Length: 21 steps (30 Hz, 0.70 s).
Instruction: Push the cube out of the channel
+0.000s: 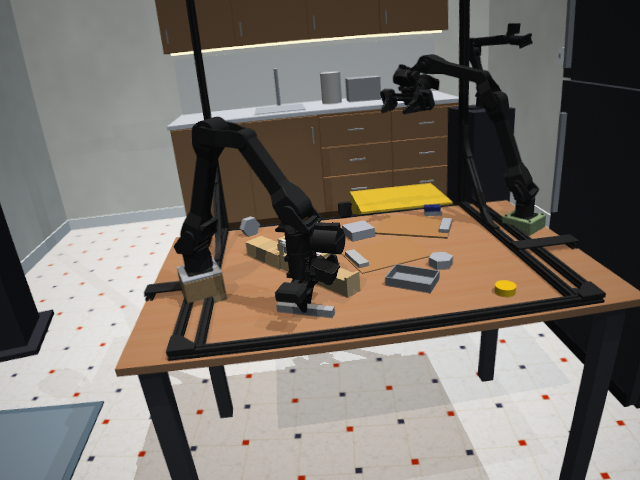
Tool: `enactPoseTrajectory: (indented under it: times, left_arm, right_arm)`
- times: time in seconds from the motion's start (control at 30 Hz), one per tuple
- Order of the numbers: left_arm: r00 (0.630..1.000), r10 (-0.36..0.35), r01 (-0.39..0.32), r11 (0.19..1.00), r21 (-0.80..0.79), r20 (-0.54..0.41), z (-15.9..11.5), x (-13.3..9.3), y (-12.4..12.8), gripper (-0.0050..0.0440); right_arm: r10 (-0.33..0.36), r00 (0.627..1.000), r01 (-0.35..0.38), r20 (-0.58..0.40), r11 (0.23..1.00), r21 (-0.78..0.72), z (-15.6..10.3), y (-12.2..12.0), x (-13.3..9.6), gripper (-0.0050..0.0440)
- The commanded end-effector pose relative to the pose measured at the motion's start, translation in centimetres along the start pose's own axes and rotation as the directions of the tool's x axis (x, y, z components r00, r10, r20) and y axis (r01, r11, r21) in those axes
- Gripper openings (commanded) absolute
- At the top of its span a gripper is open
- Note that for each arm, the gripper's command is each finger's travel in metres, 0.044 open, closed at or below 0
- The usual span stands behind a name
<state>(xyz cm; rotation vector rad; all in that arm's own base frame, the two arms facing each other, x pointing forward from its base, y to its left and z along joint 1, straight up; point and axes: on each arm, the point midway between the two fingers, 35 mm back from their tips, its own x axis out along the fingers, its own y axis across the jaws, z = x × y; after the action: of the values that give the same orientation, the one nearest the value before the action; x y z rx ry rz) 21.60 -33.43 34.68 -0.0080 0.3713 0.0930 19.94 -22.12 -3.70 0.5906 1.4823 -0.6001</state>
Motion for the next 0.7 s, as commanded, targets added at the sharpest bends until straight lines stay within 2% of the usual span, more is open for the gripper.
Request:
enactPoseTrajectory:
  times: [0.0,0.1,0.37,0.4,0.47,0.67]
  left_arm:
    - [1.000,0.001,-0.001,1.000,-0.002,0.003,0.1,0.0,0.0,0.0400]
    - [1.000,0.001,-0.001,1.000,-0.002,0.003,0.1,0.0,0.0,0.0400]
    - [1.000,0.001,-0.001,1.000,-0.002,0.003,0.1,0.0,0.0,0.0400]
    - [1.000,0.001,-0.001,1.000,-0.002,0.003,0.1,0.0,0.0,0.0400]
    - [1.000,0.001,-0.001,1.000,-0.002,0.003,0.1,0.0,0.0,0.0400]
    - [1.000,0.001,-0.001,1.000,-0.002,0.003,0.1,0.0,0.0,0.0400]
  right_arm:
    - [-0.001,1.000,0.001,0.002,1.000,0.000,0.0,0.0,0.0,0.0072]
    - [-0.001,1.000,0.001,0.002,1.000,0.000,0.0,0.0,0.0,0.0052]
    - [-0.001,1.000,0.001,0.002,1.000,0.000,0.0,0.0,0.0,0.0052]
    - [-0.001,1.000,0.001,0.001,1.000,0.000,0.1,0.0,-0.2,0.0040]
    - [0.000,1.000,0.000,0.000,1.000,0.000,0.3,0.0,-1.7,0.0040]
    - [0.003,1.000,-0.003,-0.005,1.000,0.001,0.2,-0.1,-8.9,0.0040]
